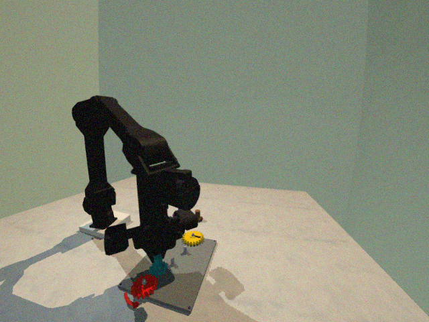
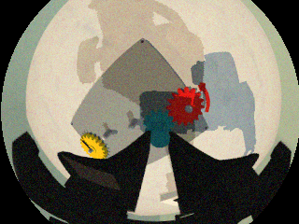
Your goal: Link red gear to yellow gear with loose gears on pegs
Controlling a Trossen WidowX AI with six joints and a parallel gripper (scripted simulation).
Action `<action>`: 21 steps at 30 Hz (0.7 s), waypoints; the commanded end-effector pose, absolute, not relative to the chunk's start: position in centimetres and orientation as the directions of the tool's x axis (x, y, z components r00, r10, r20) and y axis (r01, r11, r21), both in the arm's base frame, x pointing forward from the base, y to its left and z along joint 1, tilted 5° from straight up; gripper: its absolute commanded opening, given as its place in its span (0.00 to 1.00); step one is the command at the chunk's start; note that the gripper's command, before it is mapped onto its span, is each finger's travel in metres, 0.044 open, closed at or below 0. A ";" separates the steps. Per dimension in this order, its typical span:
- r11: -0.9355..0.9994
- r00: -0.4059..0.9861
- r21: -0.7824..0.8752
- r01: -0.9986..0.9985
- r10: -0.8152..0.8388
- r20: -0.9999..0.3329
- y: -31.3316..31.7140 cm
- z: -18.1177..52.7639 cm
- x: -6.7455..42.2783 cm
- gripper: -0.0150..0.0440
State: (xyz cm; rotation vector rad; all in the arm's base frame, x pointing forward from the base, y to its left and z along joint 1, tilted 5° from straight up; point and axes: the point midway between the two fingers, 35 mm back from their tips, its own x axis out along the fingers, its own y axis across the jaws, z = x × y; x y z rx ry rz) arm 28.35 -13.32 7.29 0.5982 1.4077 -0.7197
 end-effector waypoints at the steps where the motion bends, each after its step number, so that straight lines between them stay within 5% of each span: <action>1: 0.724 0.021 -0.055 0.687 -0.096 -0.995 -13.3 7.2 28.3 0.25; 11: 0.867 0.021 -0.073 0.494 -0.096 -0.995 -13.5 7.0 28.3 0.25; 17: 0.837 0.021 -0.069 0.542 -0.096 -0.995 -13.4 6.8 28.4 0.25; 21: 0.816 0.021 -0.067 0.574 -0.096 -0.995 -13.4 6.9 28.4 0.43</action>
